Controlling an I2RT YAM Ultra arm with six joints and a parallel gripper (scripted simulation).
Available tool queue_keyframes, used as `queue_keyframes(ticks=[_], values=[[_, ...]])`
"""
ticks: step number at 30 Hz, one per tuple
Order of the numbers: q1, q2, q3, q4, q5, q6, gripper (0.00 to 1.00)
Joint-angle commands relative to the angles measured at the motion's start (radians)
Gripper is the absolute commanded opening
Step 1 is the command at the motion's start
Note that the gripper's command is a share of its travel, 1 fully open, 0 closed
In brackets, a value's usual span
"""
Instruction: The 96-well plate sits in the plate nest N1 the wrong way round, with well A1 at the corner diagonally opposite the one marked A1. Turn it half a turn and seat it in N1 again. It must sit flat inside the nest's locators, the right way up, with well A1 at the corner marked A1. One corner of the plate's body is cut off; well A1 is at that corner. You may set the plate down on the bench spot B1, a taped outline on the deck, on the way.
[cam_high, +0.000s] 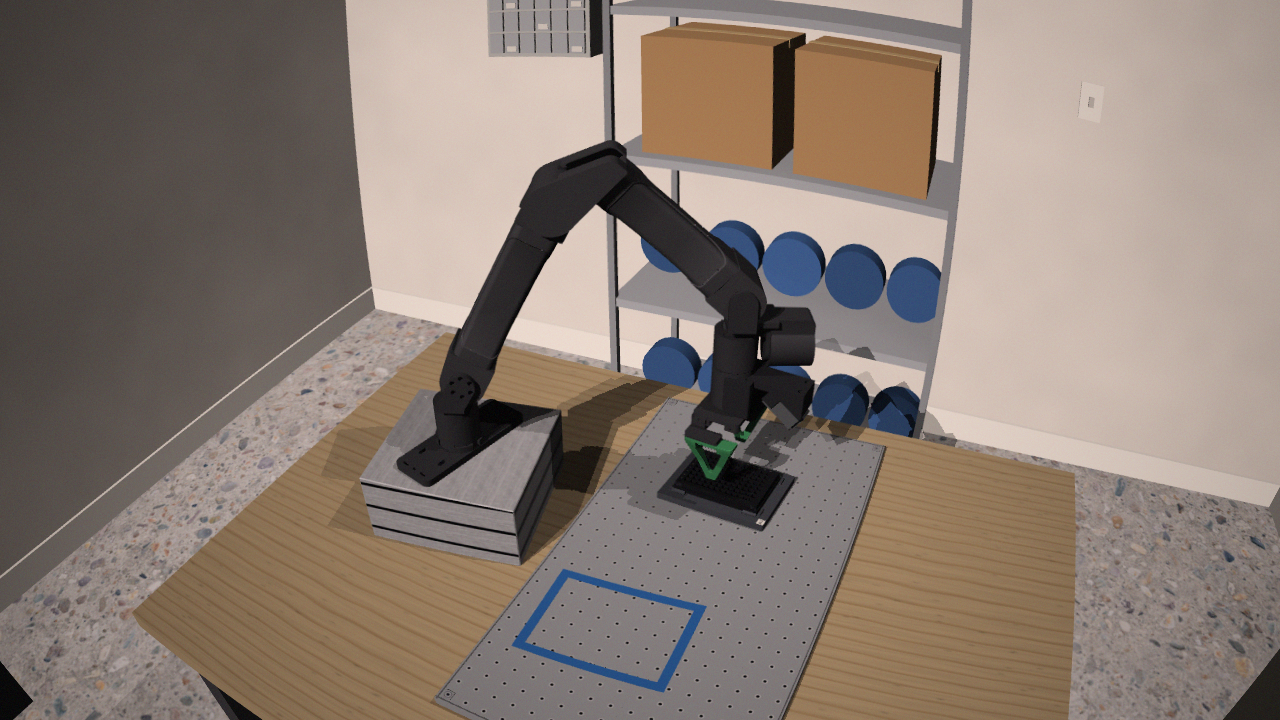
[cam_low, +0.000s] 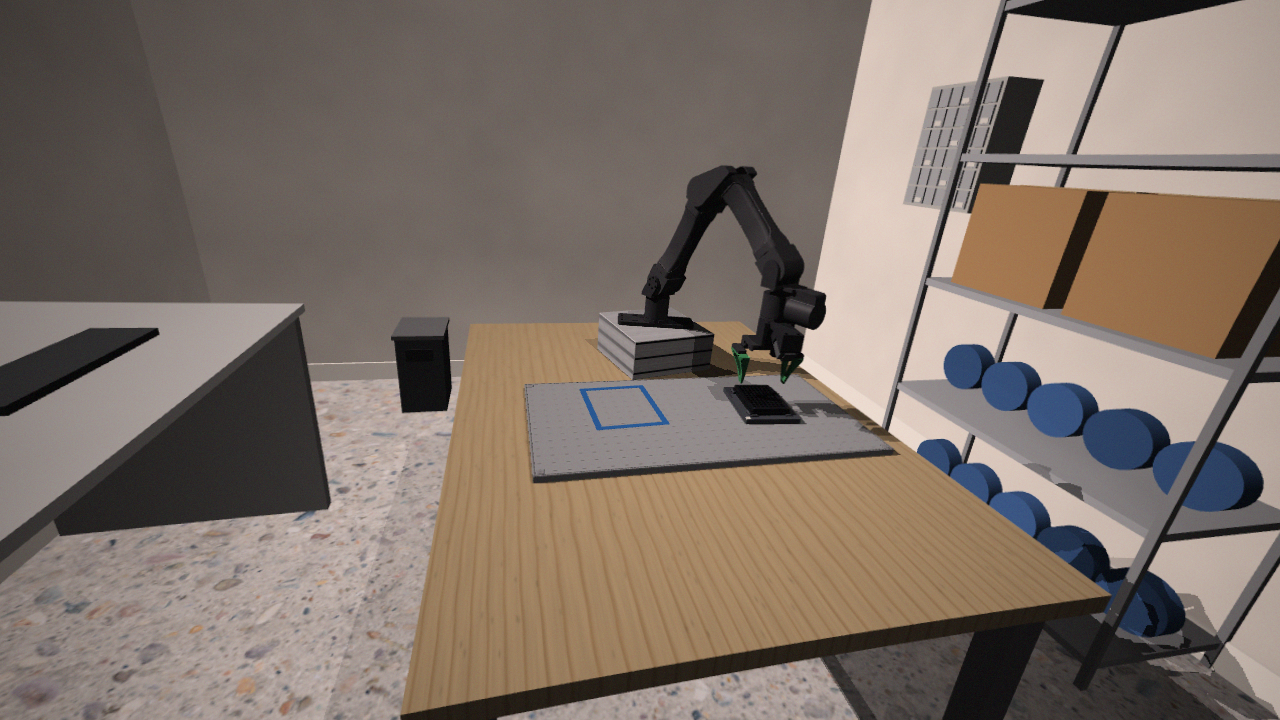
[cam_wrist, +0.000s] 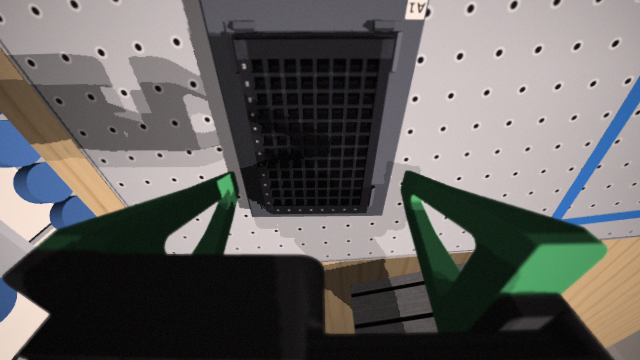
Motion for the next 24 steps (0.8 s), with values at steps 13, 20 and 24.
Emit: queue_keyframes(ticks=[13, 20, 24], values=[[-0.001, 0.031, -0.024, 0.086, 0.001, -0.001, 1.0], [-0.001, 0.056, -0.038, 0.125, 0.001, -0.002, 1.0], [-0.001, 0.071, -0.045, 0.147, 0.001, -0.002, 1.0]])
